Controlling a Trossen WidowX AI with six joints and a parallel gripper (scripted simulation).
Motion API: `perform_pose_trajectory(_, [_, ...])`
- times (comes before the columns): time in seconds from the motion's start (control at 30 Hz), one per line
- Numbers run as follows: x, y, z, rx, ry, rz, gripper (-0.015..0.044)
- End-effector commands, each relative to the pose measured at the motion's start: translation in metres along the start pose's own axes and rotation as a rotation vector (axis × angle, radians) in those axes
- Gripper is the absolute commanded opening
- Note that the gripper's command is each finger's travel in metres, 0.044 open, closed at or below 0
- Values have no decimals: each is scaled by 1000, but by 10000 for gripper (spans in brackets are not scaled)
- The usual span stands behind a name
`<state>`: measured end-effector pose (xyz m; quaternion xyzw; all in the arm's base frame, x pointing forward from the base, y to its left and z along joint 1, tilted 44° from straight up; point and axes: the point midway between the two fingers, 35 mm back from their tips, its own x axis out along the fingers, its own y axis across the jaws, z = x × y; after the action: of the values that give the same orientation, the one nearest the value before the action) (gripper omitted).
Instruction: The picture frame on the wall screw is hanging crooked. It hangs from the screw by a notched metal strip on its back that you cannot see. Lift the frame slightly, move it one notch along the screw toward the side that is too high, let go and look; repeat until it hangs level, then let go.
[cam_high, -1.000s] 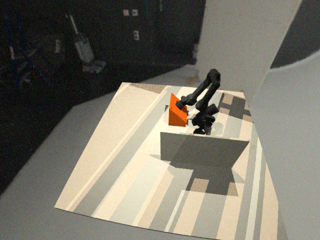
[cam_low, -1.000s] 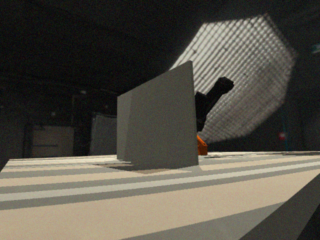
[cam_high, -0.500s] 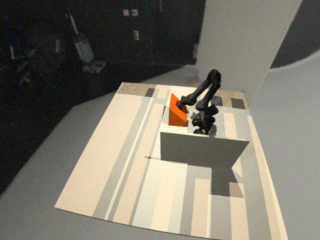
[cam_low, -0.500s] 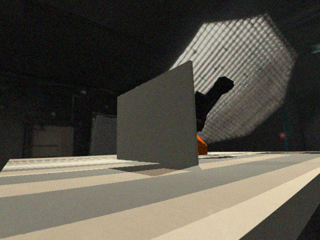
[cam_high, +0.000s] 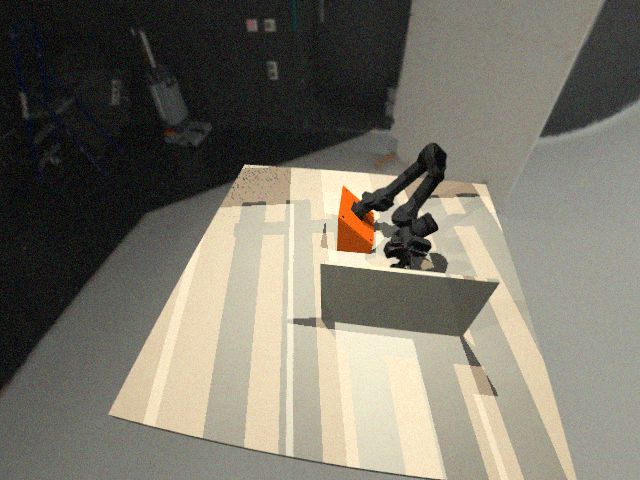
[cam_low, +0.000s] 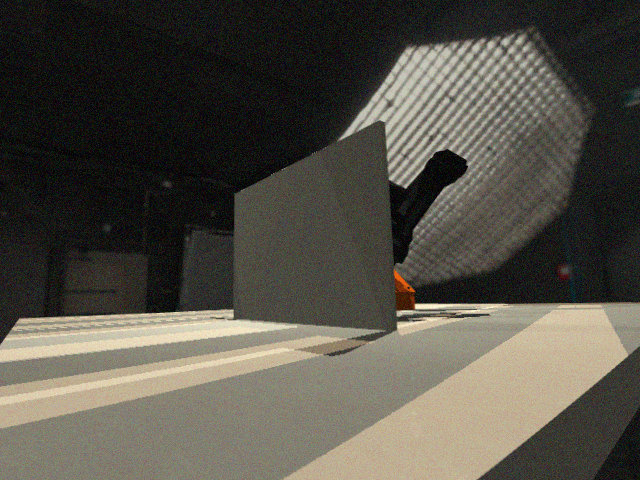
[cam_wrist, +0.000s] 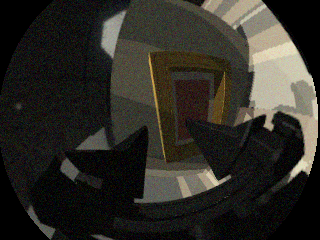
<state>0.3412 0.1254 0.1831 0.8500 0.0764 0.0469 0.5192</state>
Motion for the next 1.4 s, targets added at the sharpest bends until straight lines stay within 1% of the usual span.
perform_pose_trajectory(0.0, [8, 0, 0, 2, 0, 2, 260])
perform_pose_trajectory(0.17, [14, 0, 1, 2, 0, 2, 260])
perform_pose_trajectory(0.83, [14, 0, 1, 2, 0, 2, 260])
perform_pose_trajectory(1.07, [14, 0, 1, 2, 0, 2, 76])
perform_pose_trajectory(1.3, [14, 0, 1, 2, 0, 2, 30])
perform_pose_trajectory(1.33, [14, 0, 1, 2, 0, 2, 3])
perform_pose_trajectory(1.37, [14, 0, 1, 2, 0, 2, 0])
